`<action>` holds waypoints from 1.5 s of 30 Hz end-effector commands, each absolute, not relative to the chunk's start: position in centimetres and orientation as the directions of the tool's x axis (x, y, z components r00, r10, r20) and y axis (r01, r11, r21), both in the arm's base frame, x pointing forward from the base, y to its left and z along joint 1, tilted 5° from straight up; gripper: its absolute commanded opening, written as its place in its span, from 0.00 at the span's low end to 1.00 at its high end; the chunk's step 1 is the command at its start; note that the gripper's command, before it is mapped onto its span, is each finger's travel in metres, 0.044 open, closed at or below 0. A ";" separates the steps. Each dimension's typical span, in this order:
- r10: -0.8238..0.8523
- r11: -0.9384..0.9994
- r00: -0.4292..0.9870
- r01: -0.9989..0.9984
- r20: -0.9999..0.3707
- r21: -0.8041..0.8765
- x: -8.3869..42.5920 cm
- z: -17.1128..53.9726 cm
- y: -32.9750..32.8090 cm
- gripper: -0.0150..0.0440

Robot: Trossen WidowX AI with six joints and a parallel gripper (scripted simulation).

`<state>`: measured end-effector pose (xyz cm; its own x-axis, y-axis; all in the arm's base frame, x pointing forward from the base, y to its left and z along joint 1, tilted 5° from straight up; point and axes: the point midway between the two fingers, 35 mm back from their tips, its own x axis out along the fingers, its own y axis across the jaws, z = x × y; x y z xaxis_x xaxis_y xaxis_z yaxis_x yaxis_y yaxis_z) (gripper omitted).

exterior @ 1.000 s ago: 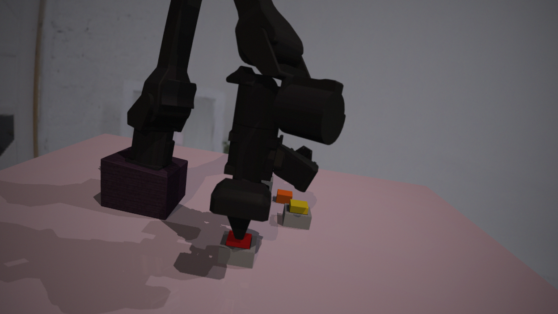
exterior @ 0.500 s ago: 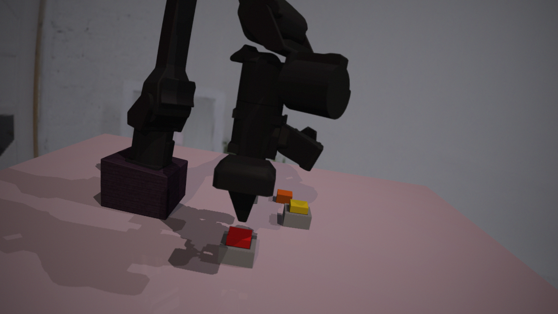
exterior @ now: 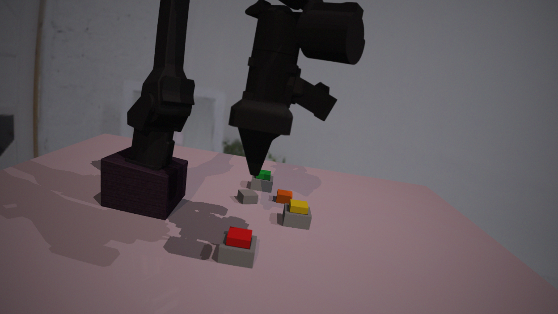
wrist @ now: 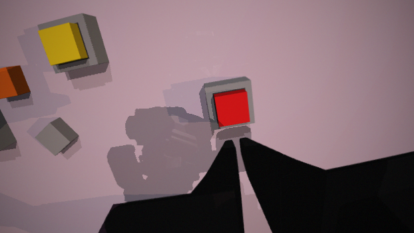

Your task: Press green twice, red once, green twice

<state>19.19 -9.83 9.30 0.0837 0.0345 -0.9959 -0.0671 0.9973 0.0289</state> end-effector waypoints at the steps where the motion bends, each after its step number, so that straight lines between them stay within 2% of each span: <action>1: 0.039 0.996 0.074 -0.079 -0.997 0.033 20.9 9.7 -7.0 0.29; 14: 0.036 0.996 0.067 -0.079 -0.997 0.031 23.6 10.3 6.6 0.29; 26: 0.057 0.996 0.089 -0.073 -0.994 0.051 18.6 11.0 19.7 0.29; 33: 0.060 0.996 0.090 -0.073 -0.994 0.053 18.1 10.7 20.4 0.29; 38: 0.060 0.996 0.090 -0.073 -0.994 0.053 18.6 5.1 20.7 0.29; 45: 0.059 0.996 0.090 -0.073 -0.994 0.053 18.6 4.6 20.7 0.29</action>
<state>18.39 20.53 4.94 0.0786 0.0532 -0.9955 -0.0755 0.9960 0.0473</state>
